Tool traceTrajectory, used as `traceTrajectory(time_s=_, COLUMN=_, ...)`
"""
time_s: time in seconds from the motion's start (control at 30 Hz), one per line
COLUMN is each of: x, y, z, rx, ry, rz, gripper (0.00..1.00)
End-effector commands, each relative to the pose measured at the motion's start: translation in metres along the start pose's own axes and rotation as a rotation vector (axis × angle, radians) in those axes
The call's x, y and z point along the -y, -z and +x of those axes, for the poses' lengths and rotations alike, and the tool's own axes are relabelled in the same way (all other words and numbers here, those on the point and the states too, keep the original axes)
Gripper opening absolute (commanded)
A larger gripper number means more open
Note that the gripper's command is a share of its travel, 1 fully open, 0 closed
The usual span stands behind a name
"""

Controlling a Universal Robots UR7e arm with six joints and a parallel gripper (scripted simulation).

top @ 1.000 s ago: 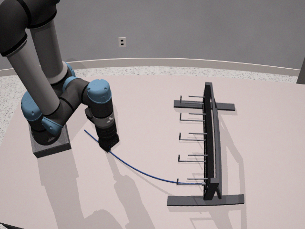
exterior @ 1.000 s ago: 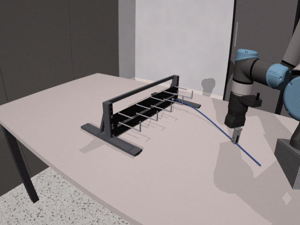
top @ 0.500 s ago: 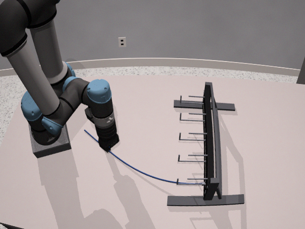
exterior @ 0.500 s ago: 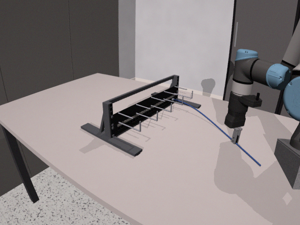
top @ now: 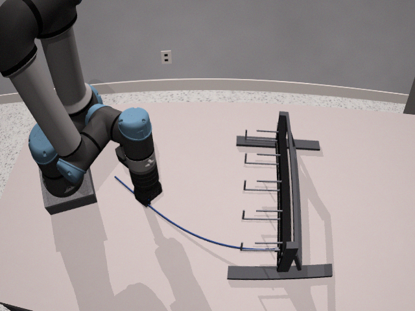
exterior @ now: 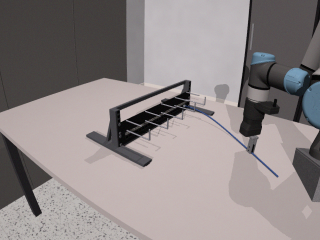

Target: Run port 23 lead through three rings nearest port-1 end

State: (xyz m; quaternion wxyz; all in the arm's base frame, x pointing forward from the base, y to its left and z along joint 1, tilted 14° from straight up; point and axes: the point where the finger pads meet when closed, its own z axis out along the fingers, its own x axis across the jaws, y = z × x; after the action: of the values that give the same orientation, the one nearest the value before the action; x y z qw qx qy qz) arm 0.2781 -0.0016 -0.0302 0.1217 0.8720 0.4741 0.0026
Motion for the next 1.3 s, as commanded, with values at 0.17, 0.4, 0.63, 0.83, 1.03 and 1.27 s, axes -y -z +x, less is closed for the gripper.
traceTrajectory(time_s=0.17, x=0.0, y=0.0, z=0.0, rx=0.0, ry=0.0, rz=-0.001, gripper=0.0)
traceTrajectory(time_s=0.4, x=0.0, y=0.0, z=0.0, rx=0.0, ry=0.0, rz=-0.001, gripper=0.0)
traceTrajectory(time_s=0.63, x=0.0, y=0.001, z=0.0, rx=0.0, ry=0.0, rz=-0.001, gripper=0.0)
traceTrajectory(time_s=0.83, x=0.0, y=0.004, z=0.0, rx=0.0, ry=0.0, rz=-0.001, gripper=0.0)
traceTrajectory(time_s=1.03, x=0.0, y=0.009, z=0.0, rx=0.0, ry=0.0, rz=-0.001, gripper=0.0)
traceTrajectory(time_s=1.27, x=0.0, y=0.014, z=0.0, rx=0.0, ry=0.0, rz=-0.001, gripper=0.0)
